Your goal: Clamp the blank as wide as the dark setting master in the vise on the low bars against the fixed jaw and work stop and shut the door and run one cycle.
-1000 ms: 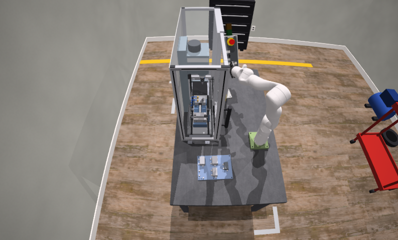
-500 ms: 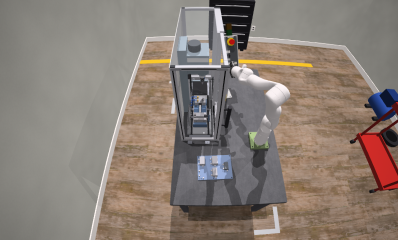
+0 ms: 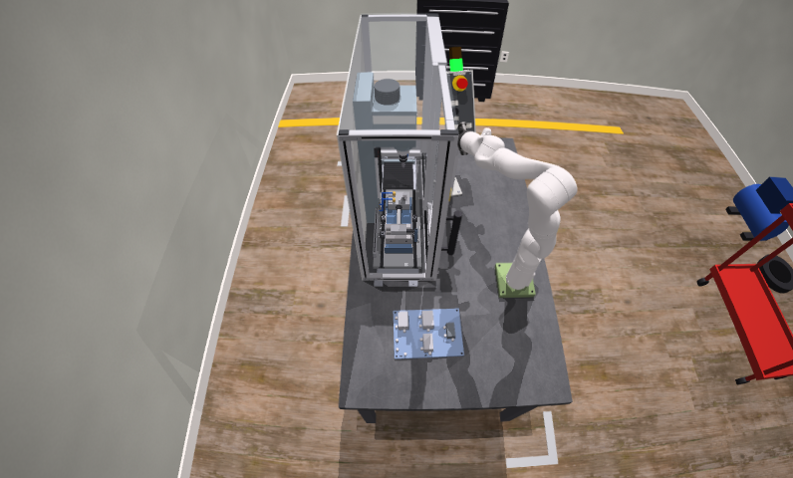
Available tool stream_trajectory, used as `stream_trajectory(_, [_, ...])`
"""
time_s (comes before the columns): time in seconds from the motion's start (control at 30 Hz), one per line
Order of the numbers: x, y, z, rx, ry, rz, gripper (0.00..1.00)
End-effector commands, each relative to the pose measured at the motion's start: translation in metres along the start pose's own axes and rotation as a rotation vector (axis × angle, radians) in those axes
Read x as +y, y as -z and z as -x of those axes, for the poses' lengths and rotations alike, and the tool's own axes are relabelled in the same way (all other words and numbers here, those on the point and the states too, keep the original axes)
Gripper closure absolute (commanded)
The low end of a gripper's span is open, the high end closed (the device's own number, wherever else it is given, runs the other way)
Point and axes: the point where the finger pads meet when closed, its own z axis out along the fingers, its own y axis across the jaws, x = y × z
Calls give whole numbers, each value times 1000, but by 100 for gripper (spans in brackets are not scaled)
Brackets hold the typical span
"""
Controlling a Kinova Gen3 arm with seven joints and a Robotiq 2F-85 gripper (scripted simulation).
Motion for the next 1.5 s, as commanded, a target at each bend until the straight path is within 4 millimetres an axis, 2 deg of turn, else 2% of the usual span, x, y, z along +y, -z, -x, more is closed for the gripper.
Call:
stream_trajectory(0.0, [-1, -1, 0, 0, 0, -1, 90])
stream_trajectory(0.37, [-1, -1, 0, 0, 0, -1, 90])
stream_trajectory(0.53, [-1, 29, 0, 0, 0, -1, 90])
stream_trajectory(0.93, [-1, 29, 0, 0, 0, -1, 90])
stream_trajectory(1.1, [0, 59, 0, 0, 0, -1, 90])
stream_trajectory(1.47, [0, 59, 0, 0, 0, -1, 90])
